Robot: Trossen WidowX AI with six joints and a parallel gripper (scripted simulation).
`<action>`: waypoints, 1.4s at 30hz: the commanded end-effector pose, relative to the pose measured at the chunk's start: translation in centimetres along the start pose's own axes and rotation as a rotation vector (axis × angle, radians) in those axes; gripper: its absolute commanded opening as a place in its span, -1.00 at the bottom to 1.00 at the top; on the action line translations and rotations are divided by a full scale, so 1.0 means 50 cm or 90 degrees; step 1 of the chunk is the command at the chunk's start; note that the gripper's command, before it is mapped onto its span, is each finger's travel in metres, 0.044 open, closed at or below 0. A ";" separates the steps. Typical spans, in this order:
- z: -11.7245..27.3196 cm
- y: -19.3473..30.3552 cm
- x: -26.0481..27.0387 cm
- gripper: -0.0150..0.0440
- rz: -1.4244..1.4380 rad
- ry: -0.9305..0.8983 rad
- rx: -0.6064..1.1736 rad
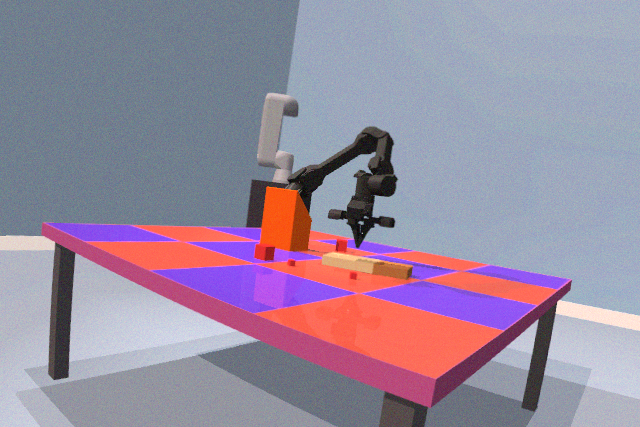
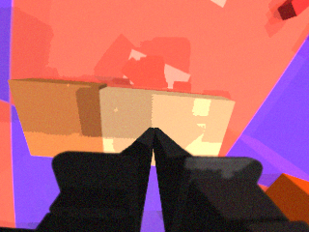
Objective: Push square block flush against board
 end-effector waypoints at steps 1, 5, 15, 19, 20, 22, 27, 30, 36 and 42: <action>0.003 0.103 -0.030 -0.49 -0.007 -0.001 0.007; 0.001 0.178 -0.066 -0.49 -0.018 -0.001 0.016; -0.085 0.183 -0.064 -0.49 -0.019 -0.001 0.016; -0.109 0.185 -0.066 -0.49 -0.019 -0.001 0.017; -0.109 0.185 -0.066 -0.49 -0.019 -0.001 0.017; -0.109 0.185 -0.066 -0.49 -0.019 -0.001 0.017; -0.109 0.176 -0.063 -0.49 -0.019 -0.001 0.017; -0.109 0.167 -0.062 -0.49 -0.019 -0.001 0.017; -0.109 0.149 -0.058 -0.49 -0.019 -0.001 0.016; -0.110 0.132 -0.056 -0.49 -0.019 -0.001 0.016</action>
Point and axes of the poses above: the point midway between the two fingers, 35 mm back from their tips, its own z axis back along the fingers, its own x axis across the jaws, y = z × x, the point moved 8 cm from there along z, back along the fingers, and after that the axes turned 11 degrees about -z, right-handed, at the moved point
